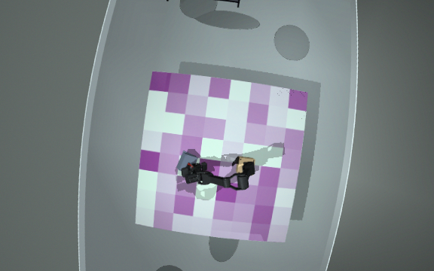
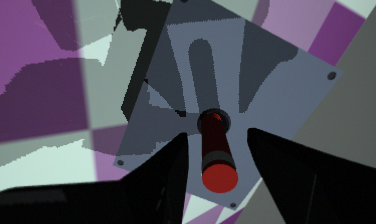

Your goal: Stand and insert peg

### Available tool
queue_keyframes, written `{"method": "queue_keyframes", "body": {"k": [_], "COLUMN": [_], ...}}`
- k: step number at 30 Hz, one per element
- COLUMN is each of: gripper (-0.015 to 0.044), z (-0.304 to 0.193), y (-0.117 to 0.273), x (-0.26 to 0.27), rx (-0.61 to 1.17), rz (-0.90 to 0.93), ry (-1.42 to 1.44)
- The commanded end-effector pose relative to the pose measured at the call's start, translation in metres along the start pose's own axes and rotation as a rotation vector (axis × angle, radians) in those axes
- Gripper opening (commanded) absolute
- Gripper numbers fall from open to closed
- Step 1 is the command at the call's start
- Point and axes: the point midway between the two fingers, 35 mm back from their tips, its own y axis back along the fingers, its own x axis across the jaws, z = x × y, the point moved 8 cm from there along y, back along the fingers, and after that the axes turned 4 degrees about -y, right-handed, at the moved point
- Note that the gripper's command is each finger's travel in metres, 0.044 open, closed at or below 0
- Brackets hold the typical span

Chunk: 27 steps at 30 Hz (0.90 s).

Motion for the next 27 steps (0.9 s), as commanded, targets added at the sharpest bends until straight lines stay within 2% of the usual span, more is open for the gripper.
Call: {"method": "queue_keyframes", "body": {"k": [1,8,27], "gripper": [0.0263,0.0440,0.0440], "z": [0.000,0.000,0.001], "y": [0.000,0.004,0.032], "x": [0.000,-0.001,-0.004], "rx": [0.000,0.000,-0.003], "rz": [-0.001,0.000,0.001], "ry": [0.000,0.000,0.001]}}
